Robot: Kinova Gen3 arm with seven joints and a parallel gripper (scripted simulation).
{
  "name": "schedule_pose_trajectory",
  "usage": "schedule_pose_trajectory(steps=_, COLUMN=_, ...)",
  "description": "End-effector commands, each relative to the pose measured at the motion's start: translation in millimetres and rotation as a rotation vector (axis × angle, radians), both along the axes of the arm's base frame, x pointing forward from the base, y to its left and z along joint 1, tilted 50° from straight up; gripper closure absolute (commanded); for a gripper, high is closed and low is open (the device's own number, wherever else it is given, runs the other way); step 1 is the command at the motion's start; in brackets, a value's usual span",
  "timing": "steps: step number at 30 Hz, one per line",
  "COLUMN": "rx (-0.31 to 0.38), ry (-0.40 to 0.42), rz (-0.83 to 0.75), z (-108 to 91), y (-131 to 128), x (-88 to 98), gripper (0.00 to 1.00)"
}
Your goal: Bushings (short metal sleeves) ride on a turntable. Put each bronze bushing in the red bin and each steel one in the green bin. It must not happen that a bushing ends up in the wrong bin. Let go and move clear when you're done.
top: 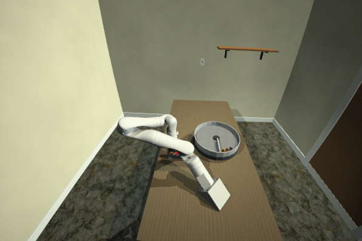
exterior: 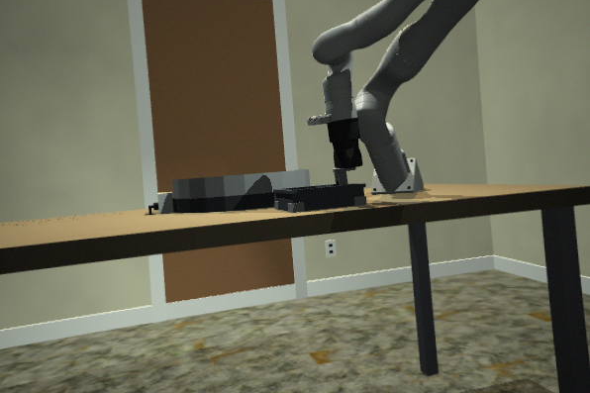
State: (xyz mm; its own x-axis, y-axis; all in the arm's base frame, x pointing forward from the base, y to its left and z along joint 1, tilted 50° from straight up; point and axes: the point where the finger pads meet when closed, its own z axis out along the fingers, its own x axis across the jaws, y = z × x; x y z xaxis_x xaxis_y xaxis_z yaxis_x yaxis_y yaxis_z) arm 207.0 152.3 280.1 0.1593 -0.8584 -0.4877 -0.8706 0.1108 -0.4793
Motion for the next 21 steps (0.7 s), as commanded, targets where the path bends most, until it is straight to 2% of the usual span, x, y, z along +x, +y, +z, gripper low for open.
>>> schedule_pose_trajectory(steps=1, rx=0.056, ry=-0.075, rz=-0.016, z=-1.1, y=0.0, x=0.5, gripper=1.00)
schedule_pose_trajectory(steps=5, rx=0.071, ry=-0.094, rz=-0.019, z=-1.3, y=0.1, x=0.6, gripper=1.00)
schedule_pose_trajectory(steps=6, rx=0.014, ry=-0.018, rz=-0.005, z=-0.1, y=0.2, x=0.4, gripper=1.00)
schedule_pose_trajectory(steps=12, rx=0.071, ry=-0.094, rz=-0.019, z=-1.3, y=0.2, x=0.6, gripper=1.00)
schedule_pose_trajectory(steps=15, rx=0.071, ry=-0.094, rz=-0.019, z=-1.3, y=0.2, x=0.6, gripper=1.00)
schedule_pose_trajectory(steps=16, rx=0.015, ry=-0.019, rz=-0.005, z=0.0, y=0.3, x=0.4, gripper=1.00)
schedule_pose_trajectory(steps=21, rx=0.071, ry=-0.094, rz=-0.019, z=-1.3, y=0.2, x=0.6, gripper=1.00)
